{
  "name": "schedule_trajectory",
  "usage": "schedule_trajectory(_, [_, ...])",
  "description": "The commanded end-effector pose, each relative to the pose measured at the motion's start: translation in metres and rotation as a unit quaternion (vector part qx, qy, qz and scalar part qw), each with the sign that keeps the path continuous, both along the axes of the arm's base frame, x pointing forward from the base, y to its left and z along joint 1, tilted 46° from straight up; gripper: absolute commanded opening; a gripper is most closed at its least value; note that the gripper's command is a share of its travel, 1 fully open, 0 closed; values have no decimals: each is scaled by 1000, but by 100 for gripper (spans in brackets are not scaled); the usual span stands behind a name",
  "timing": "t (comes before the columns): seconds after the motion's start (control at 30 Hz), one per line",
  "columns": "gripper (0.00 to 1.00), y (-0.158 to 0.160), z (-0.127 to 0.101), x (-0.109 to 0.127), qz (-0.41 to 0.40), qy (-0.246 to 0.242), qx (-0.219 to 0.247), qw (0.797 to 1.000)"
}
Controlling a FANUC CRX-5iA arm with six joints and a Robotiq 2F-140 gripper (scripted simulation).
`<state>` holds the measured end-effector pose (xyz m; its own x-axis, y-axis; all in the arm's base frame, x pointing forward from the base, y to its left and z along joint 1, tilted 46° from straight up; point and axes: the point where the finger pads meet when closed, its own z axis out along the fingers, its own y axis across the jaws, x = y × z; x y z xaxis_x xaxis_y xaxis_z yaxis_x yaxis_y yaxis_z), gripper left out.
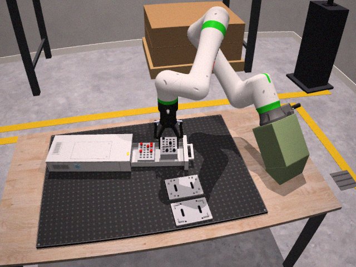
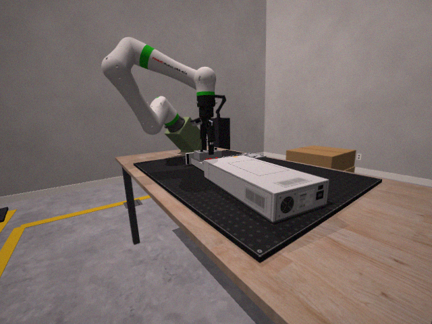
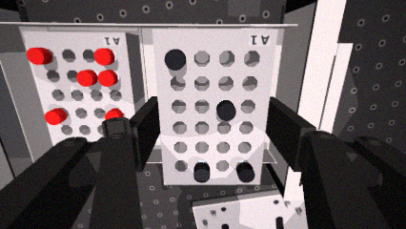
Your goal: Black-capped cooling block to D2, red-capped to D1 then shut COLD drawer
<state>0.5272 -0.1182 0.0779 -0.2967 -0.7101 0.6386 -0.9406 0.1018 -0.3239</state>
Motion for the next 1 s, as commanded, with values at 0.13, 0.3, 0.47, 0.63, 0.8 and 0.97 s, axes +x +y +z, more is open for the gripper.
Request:
schedule_trajectory(0.13, [10, 7, 7, -1, 1, -1, 0, 1000])
schedule_trajectory(0.3, [10, 11, 11, -2, 1, -1, 0, 1000])
schedule_trajectory(0.47, [10, 15, 15, -3, 1, -1, 0, 1000])
schedule_trajectory(0.63, [10, 19, 19, -4, 1, -1, 0, 1000])
schedule_trajectory(0.8, [10, 24, 23, -5, 1, -1, 0, 1000])
schedule_trajectory(0.97, [10, 28, 28, -6, 1, -1, 0, 1000])
